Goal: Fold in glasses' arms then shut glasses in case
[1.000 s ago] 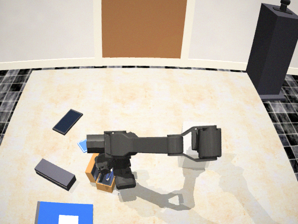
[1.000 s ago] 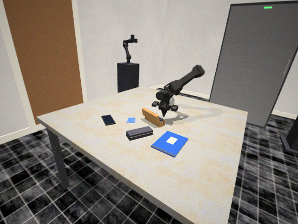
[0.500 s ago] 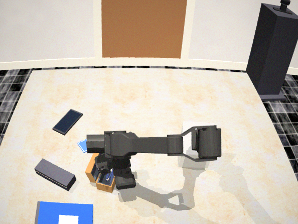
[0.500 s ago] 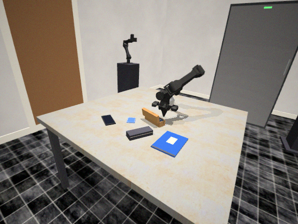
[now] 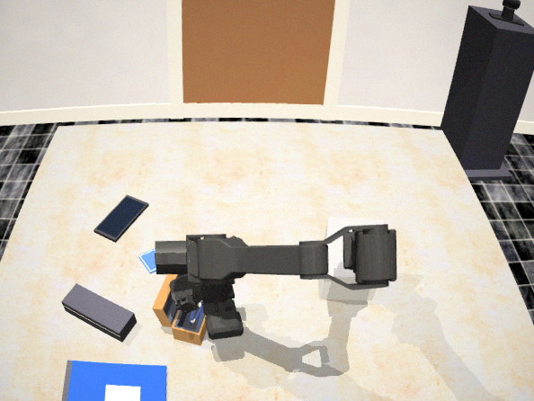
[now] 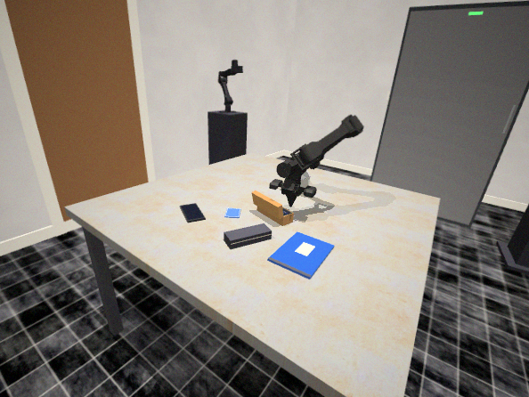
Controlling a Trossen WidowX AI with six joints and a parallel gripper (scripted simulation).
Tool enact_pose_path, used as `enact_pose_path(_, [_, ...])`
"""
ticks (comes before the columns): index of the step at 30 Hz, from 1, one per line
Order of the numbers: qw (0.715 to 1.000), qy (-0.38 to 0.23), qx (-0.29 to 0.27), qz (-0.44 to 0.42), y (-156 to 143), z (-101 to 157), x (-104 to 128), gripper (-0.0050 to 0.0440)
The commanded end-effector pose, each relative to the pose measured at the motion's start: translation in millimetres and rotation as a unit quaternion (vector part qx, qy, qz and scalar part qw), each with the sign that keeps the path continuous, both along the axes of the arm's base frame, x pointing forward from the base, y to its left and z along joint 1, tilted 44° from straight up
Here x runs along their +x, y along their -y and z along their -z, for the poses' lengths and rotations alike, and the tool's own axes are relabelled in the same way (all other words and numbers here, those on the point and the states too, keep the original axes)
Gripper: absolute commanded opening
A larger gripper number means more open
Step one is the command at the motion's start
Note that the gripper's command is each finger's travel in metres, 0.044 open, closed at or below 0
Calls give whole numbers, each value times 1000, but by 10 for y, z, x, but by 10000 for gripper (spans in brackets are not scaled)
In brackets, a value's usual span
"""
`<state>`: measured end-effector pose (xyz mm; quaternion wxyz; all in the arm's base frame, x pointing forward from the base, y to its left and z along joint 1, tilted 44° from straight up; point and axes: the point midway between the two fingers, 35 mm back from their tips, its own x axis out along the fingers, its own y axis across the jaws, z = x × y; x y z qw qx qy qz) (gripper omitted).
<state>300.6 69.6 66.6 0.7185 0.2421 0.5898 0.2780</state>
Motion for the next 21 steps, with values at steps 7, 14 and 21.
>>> enact_pose_path(7, [1000,-2,0,1,23,55,-156,0])
enact_pose_path(14, [1000,-2,0,1,54,164,-475,0])
enact_pose_path(21, [1000,1,-3,1,282,-59,-473,0])
